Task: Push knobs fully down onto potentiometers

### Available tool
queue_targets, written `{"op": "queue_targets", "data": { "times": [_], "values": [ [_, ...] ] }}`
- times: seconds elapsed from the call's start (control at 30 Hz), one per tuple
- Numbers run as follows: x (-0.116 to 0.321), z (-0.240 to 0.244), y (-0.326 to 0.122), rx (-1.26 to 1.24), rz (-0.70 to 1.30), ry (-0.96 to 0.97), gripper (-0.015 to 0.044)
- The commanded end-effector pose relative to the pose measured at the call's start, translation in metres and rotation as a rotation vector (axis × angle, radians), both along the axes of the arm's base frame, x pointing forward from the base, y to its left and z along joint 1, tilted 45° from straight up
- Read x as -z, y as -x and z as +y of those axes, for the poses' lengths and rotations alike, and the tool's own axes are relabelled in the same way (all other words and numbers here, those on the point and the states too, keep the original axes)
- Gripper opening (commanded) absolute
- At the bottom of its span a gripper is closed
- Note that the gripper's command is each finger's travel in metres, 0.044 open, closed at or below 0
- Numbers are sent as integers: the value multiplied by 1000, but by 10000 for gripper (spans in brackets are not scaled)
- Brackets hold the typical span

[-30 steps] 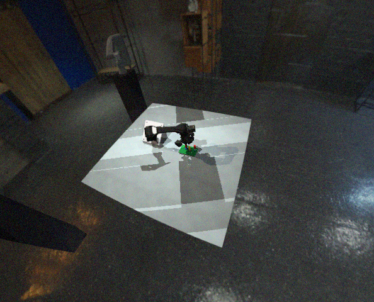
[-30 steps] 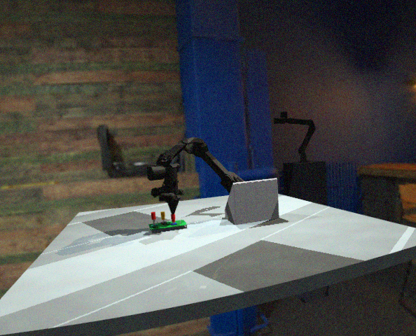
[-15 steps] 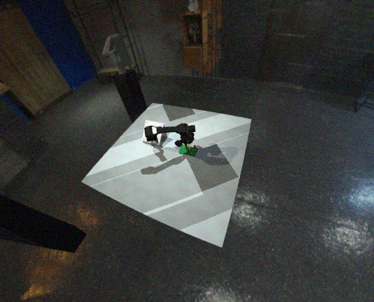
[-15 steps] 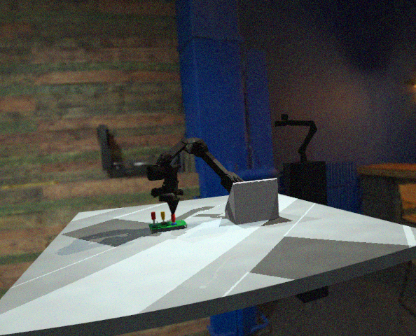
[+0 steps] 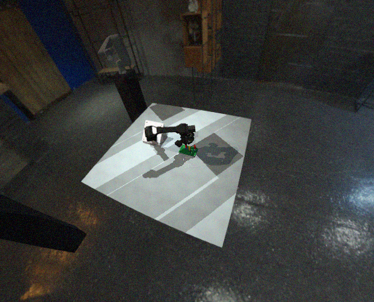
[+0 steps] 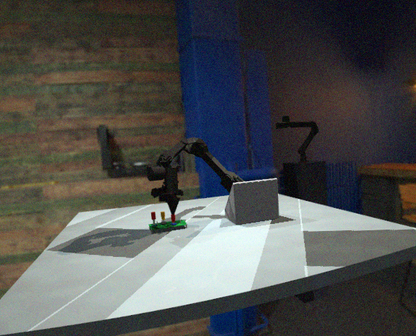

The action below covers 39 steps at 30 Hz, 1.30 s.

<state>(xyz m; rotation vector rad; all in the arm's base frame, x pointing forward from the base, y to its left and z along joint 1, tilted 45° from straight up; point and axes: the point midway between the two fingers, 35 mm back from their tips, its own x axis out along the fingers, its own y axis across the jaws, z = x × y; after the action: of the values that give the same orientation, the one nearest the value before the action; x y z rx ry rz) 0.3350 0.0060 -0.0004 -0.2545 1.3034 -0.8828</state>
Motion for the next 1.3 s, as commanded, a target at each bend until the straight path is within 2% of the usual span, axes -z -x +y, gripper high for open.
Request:
{"op": "queue_targets", "data": {
  "times": [0.0,1.07,1.27],
  "values": [
    [11,-15,-3,31,0,14,0],
    [-18,14,-4,31,1,12,0],
    [-14,9,-3,28,7,19,157]
  ]
}}
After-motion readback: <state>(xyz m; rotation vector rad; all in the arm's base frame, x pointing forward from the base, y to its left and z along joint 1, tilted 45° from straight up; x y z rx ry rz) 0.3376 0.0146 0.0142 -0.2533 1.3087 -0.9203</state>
